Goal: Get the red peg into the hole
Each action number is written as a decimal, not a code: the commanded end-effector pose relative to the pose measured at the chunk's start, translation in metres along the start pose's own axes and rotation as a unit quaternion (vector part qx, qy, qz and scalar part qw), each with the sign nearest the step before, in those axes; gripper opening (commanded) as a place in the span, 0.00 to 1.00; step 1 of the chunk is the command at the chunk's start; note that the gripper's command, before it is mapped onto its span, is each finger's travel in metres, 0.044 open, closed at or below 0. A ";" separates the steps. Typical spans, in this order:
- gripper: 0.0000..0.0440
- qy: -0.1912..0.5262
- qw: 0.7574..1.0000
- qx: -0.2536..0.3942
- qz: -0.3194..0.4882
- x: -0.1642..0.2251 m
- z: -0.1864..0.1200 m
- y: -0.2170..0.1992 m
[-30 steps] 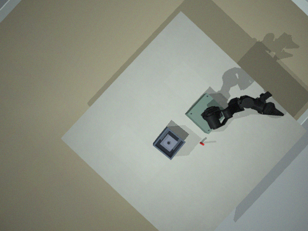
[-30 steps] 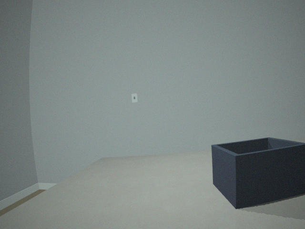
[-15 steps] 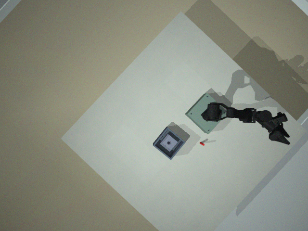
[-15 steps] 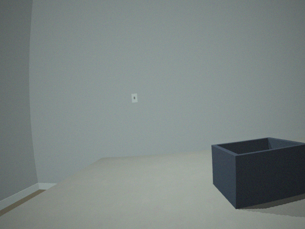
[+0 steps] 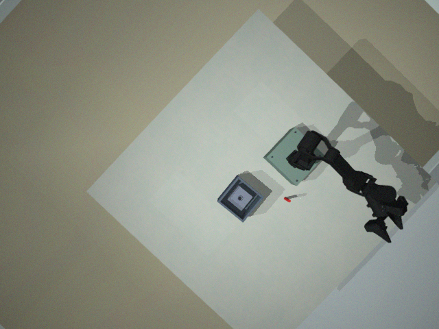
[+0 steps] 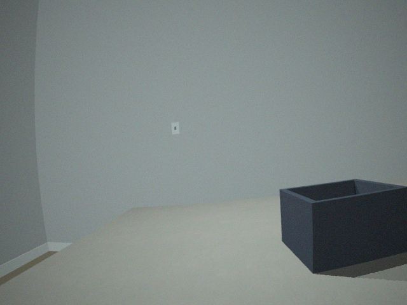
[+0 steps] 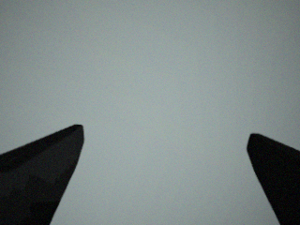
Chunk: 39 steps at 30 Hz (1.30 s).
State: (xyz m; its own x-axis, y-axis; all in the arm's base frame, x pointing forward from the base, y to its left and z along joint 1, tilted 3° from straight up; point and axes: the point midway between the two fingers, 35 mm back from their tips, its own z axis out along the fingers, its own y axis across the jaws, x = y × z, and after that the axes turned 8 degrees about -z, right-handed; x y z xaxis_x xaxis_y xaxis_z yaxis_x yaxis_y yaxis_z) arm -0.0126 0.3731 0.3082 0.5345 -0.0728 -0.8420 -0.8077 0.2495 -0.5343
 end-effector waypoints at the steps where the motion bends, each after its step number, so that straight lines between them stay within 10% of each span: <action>1: 1.00 0.029 0.999 0.009 0.038 0.014 0.011 -0.019; 19: 0.93 0.212 0.931 0.122 0.271 0.121 0.016 -0.137; 39: 0.91 0.388 0.746 0.258 0.475 0.235 -0.061 -0.170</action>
State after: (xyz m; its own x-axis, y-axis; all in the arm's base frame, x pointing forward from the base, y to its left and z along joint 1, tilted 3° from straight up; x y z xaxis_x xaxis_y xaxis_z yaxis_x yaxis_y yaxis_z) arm 0.2344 0.2622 0.2066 -0.6417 -0.1318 -0.7556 -0.4642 0.8509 0.2458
